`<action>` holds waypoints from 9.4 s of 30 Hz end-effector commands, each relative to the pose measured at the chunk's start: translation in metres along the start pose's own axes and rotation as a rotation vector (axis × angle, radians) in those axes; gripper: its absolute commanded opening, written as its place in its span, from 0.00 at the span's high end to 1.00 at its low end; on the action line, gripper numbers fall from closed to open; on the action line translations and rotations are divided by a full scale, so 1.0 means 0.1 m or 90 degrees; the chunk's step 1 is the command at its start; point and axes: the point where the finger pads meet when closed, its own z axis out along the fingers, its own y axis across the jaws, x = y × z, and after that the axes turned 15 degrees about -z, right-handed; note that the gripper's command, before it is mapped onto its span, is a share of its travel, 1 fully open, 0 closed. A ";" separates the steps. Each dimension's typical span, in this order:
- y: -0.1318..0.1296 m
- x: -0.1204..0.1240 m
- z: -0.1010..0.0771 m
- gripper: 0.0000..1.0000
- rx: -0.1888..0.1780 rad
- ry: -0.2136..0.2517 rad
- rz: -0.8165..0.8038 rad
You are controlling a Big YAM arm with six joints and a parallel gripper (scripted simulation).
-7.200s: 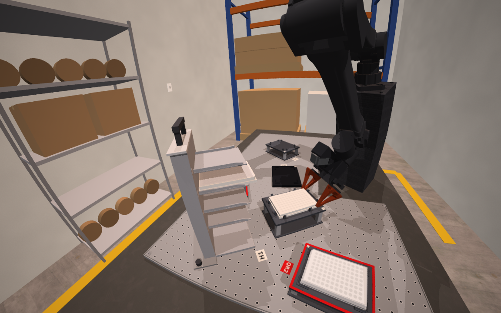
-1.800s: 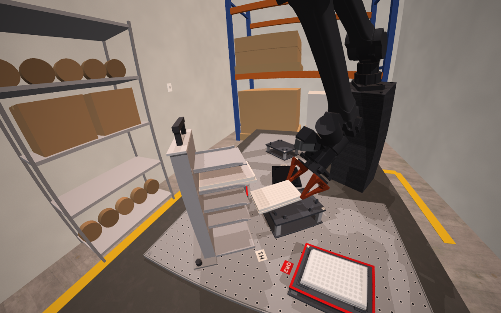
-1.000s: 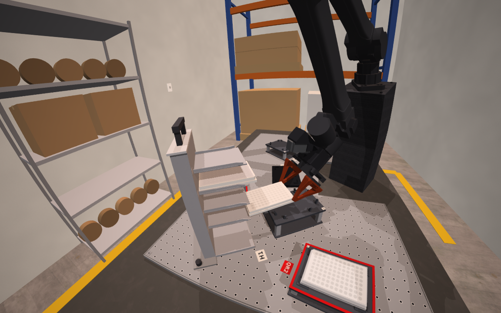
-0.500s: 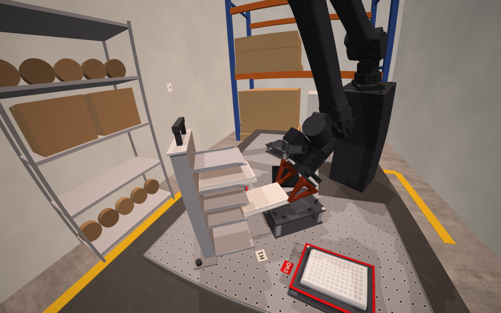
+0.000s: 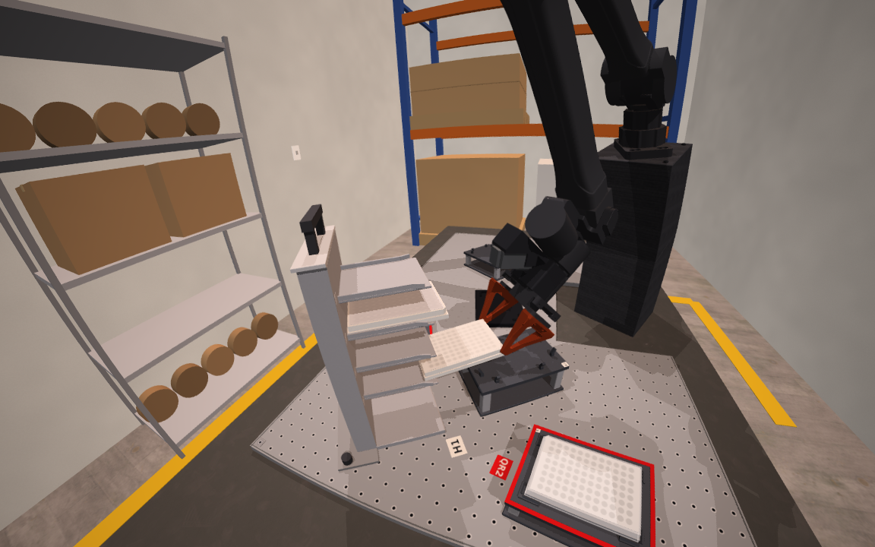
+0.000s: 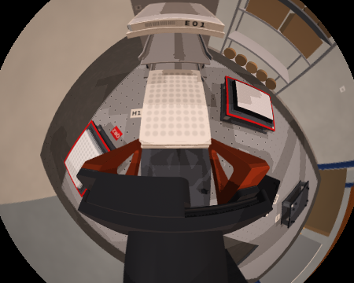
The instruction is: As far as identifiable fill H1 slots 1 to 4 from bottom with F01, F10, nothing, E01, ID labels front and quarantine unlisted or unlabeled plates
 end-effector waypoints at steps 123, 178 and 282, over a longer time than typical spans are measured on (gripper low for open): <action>-0.12 -0.17 0.54 0.14 0.008 0.005 -0.006; -0.09 -0.32 0.63 0.14 0.003 -0.011 0.001; 0.05 0.28 -0.07 1.00 0.003 -0.004 -0.001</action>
